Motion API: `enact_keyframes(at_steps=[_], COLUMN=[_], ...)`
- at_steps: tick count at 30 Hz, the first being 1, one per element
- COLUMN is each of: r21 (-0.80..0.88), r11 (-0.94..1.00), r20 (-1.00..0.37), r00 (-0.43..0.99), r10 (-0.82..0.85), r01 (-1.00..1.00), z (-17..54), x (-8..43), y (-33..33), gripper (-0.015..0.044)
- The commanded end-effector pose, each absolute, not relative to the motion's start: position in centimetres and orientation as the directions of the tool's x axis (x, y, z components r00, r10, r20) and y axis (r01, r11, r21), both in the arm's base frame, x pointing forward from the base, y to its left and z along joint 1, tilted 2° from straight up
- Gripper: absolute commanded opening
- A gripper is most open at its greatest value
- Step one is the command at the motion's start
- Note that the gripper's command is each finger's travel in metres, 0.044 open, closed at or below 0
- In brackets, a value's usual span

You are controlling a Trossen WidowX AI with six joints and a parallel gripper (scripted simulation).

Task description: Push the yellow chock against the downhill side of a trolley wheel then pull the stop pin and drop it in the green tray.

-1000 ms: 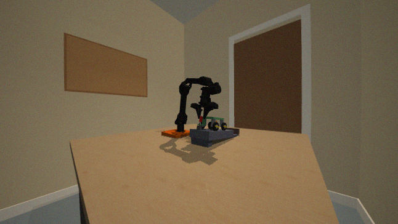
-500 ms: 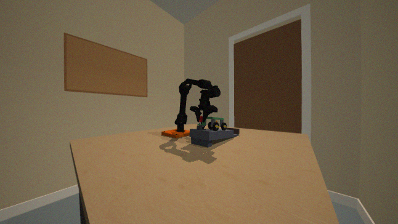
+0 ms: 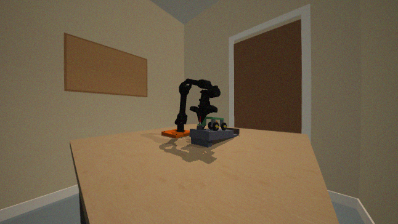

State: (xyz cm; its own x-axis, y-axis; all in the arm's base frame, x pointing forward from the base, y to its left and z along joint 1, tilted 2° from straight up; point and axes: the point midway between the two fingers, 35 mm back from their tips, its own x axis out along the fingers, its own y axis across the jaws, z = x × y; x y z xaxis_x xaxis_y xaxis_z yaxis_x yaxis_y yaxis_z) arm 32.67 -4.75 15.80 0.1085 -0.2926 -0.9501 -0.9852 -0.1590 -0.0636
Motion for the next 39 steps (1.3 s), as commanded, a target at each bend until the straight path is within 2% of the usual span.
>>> enact_keyframes(at_steps=[1, 39], r21=[-0.065, -0.062], r11=[-0.159, -0.161], r20=[-0.95, -0.95], r00=[0.11, 0.107], r10=[-0.293, -0.293], r01=[-0.985, -0.985], z=[15.9, 17.7], x=[32.7, 32.3], y=[-4.7, -4.4], gripper=[0.0, 0.0])
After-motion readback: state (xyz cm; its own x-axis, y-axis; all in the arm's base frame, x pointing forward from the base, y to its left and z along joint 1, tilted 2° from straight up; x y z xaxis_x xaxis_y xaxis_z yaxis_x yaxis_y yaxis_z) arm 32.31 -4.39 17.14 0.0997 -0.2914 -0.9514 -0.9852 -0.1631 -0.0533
